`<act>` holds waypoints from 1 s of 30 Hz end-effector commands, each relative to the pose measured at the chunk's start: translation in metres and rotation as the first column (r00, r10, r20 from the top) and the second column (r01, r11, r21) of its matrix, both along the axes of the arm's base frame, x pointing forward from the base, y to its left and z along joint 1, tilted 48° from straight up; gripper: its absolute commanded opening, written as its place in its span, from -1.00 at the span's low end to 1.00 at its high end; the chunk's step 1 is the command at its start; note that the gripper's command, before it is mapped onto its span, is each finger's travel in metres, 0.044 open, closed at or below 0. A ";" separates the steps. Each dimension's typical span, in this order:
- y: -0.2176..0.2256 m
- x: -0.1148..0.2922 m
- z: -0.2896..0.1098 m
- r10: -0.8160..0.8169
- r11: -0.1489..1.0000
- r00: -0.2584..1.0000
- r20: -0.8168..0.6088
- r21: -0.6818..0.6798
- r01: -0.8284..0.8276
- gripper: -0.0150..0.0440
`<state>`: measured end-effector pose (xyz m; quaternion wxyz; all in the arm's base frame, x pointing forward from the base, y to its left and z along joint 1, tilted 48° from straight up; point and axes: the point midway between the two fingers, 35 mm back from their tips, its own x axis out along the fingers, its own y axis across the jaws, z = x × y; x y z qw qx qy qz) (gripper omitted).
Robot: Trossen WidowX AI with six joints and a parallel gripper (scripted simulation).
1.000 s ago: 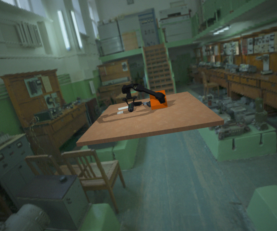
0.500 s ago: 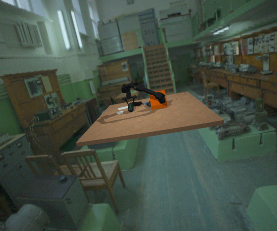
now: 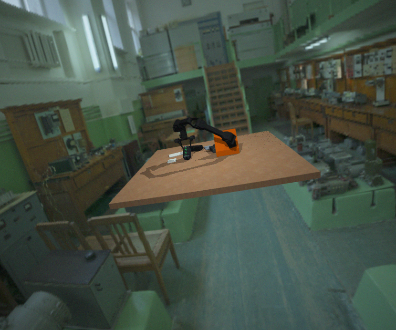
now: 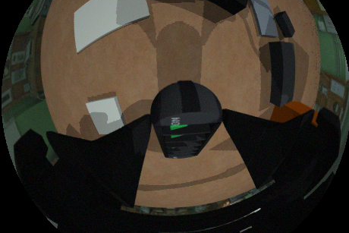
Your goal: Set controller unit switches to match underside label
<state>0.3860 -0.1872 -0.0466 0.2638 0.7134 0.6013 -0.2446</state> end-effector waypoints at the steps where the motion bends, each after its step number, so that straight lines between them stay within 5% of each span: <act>1: 0.000 0.000 0.007 -0.005 1.000 1.000 -0.002 -0.009 0.005 0.64; 30: 0.003 -0.002 0.030 -0.010 0.998 1.000 -0.011 -0.069 0.009 0.64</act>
